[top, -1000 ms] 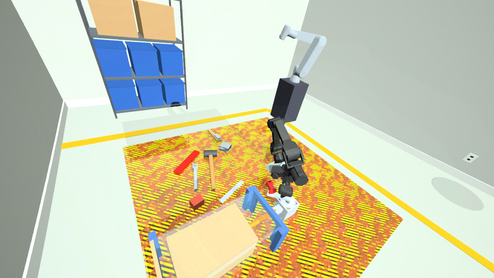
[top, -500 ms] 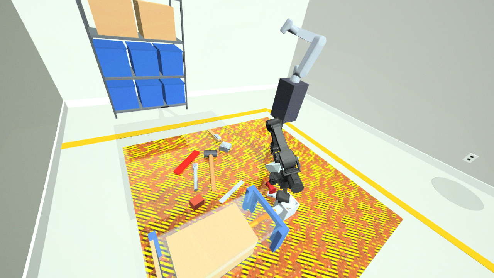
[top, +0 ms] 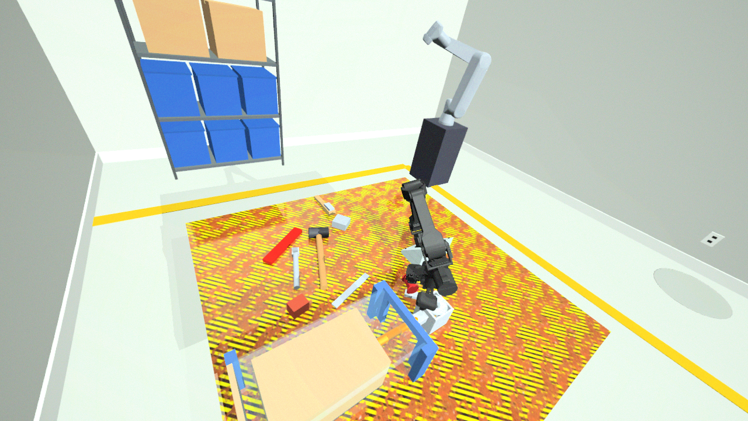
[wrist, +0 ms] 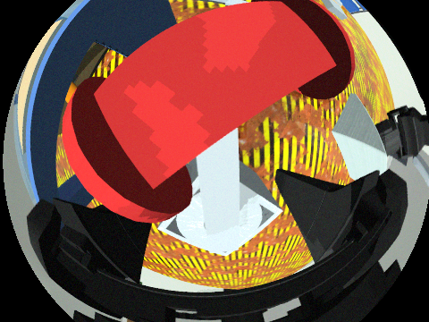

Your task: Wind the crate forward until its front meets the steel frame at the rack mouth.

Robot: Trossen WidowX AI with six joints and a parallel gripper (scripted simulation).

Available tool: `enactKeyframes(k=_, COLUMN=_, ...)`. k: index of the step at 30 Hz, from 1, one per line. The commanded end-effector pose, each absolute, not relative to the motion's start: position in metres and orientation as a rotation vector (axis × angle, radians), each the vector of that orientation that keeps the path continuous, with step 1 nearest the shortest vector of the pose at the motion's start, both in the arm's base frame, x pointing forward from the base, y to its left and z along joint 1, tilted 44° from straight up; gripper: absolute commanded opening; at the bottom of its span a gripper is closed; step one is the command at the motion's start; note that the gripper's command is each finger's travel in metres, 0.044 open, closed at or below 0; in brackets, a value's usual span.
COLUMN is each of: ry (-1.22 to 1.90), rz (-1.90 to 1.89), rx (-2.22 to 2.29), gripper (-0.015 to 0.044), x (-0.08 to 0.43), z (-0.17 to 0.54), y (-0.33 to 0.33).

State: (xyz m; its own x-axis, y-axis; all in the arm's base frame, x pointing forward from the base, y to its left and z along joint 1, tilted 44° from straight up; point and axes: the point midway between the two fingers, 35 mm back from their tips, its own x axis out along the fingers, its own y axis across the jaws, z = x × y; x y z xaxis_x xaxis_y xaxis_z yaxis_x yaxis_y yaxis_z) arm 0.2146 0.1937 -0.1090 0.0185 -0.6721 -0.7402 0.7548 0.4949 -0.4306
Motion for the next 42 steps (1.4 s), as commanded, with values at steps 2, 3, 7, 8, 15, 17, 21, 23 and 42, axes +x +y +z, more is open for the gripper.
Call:
enactKeyframes(k=2, ry=1.086, rz=-1.109, rx=0.094, gripper=0.0361, x=0.2147, z=-0.1085, y=0.1944)
enactKeyframes(k=3, ry=1.086, rz=-1.109, rx=0.094, gripper=0.0335, x=0.2147, z=-0.1085, y=0.1944)
enactKeyframes(k=7, ry=1.086, rz=-1.109, rx=0.094, gripper=0.0230, x=0.2147, z=-0.1085, y=0.1944)
enactKeyframes(k=8, ry=1.086, rz=-1.109, rx=0.094, gripper=0.0204, x=0.2147, z=-0.1085, y=0.1944)
enactKeyframes(k=15, ry=1.086, rz=-1.109, rx=0.094, gripper=0.0059, x=0.2147, z=-0.1085, y=0.1944)
enactKeyframes(k=17, ry=1.086, rz=-1.109, rx=0.094, gripper=0.0046, x=0.2147, z=-0.1085, y=0.1944)
enactKeyframes(k=21, ry=1.086, rz=-1.109, rx=0.094, gripper=0.0019, x=0.2147, z=-0.1085, y=0.1944)
enactKeyframes(k=23, ry=1.086, rz=-1.109, rx=0.094, gripper=0.0000, x=0.2147, z=-0.1085, y=0.1944)
enactKeyframes(k=42, ry=0.976, rz=-1.123, rx=0.059, gripper=0.0000, x=0.2091, z=-0.1072, y=0.2009)
